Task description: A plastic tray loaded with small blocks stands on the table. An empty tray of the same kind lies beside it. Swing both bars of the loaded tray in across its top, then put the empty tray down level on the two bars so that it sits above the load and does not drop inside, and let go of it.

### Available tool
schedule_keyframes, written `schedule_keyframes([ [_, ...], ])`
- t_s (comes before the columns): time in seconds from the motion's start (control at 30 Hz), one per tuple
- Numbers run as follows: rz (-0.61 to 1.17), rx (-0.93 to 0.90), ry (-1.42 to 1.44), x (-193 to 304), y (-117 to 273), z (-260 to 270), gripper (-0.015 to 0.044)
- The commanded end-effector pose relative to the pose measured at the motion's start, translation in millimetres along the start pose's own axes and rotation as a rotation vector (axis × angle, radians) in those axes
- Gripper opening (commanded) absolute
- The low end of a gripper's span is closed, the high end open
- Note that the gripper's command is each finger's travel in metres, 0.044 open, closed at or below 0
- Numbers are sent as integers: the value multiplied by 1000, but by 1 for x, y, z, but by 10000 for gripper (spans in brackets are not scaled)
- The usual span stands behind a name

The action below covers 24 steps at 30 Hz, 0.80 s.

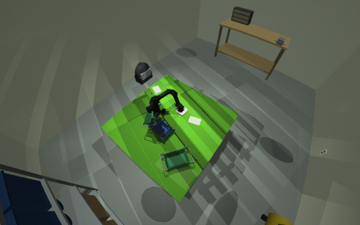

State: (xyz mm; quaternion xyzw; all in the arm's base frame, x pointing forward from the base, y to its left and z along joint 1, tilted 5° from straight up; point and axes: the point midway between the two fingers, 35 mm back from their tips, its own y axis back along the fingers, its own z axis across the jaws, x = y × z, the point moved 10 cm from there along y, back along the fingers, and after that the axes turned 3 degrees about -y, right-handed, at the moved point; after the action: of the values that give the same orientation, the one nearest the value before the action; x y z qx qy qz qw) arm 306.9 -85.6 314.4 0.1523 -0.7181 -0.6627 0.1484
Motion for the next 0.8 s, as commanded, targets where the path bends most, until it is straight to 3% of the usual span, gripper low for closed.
schedule_keyframes([
  [0.0, -9, 17, 88, -6, 5, 8, 0],
  [0.77, -9, 16, 486, -39, 4, 50, 0],
])
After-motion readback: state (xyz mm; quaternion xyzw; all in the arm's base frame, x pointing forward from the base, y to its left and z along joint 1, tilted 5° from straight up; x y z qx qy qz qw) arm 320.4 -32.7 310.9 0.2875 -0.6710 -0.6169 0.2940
